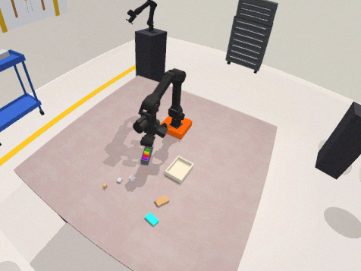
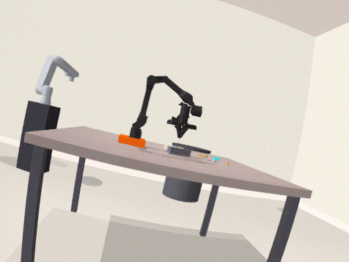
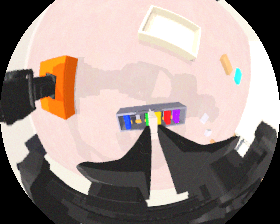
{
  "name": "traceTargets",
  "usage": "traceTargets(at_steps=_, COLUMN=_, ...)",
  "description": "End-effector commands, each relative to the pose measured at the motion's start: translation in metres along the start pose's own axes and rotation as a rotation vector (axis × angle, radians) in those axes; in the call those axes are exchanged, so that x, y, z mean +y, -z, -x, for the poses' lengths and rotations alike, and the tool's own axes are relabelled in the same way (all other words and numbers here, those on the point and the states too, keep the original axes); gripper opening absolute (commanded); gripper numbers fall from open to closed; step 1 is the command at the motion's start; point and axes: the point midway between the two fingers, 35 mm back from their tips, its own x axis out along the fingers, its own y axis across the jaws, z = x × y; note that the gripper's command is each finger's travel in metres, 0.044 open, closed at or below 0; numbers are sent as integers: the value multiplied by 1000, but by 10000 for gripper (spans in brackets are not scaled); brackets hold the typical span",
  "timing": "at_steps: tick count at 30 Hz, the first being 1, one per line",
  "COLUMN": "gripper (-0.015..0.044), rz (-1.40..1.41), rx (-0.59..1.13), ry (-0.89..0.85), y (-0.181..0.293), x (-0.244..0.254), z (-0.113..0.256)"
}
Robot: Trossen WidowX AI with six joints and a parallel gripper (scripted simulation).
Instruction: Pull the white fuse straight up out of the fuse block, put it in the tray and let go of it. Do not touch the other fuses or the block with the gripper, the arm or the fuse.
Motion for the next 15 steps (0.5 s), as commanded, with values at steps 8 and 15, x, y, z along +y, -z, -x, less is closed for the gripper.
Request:
traceTargets(at_steps=8, gripper=0, rz=-2, rx=-11, ry=0, y=-44, x=-35, z=1)
traceTargets(at_steps=15, gripper=0, rz=-2, rx=-15, ry=2, y=-79, x=-54, z=2)
